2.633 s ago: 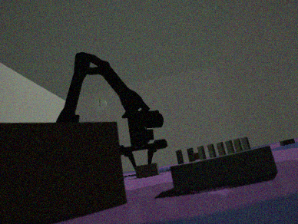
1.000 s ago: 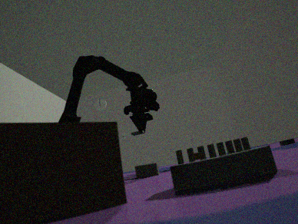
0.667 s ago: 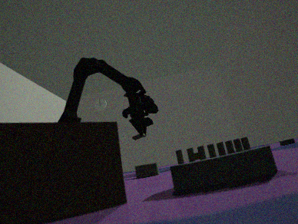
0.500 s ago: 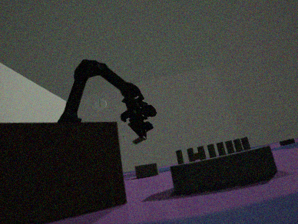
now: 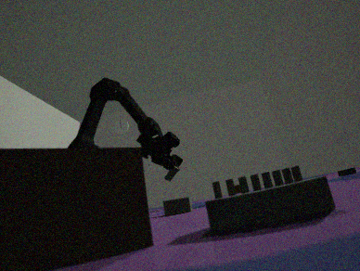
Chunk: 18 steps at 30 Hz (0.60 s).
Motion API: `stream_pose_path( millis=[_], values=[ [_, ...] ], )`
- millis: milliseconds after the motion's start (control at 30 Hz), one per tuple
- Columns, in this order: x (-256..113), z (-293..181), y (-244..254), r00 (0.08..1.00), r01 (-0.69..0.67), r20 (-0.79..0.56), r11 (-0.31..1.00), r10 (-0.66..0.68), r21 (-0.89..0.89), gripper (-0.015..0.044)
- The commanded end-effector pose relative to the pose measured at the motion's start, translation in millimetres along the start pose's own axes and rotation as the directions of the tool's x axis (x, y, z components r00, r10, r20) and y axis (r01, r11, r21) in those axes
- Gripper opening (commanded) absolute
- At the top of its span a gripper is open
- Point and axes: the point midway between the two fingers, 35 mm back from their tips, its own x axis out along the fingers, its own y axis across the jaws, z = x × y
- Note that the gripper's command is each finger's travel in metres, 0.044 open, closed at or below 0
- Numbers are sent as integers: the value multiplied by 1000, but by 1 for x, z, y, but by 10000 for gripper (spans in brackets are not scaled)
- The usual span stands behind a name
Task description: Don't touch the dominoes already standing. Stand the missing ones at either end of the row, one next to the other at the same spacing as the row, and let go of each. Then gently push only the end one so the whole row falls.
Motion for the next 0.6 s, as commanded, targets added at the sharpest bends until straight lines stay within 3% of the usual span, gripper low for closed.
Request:
stream_pose_path(
  millis=[0, 267, 567],
  values=[
    [0, -2, 0, 993, -8, 118, 1000, 5, 22, 107],
    [-9, -4, 2, 928, -88, 368, 995, 61, 55, 107],
    [-29, -10, 7, 774, -258, 606, 965, 183, 37, 107]
  ],
)
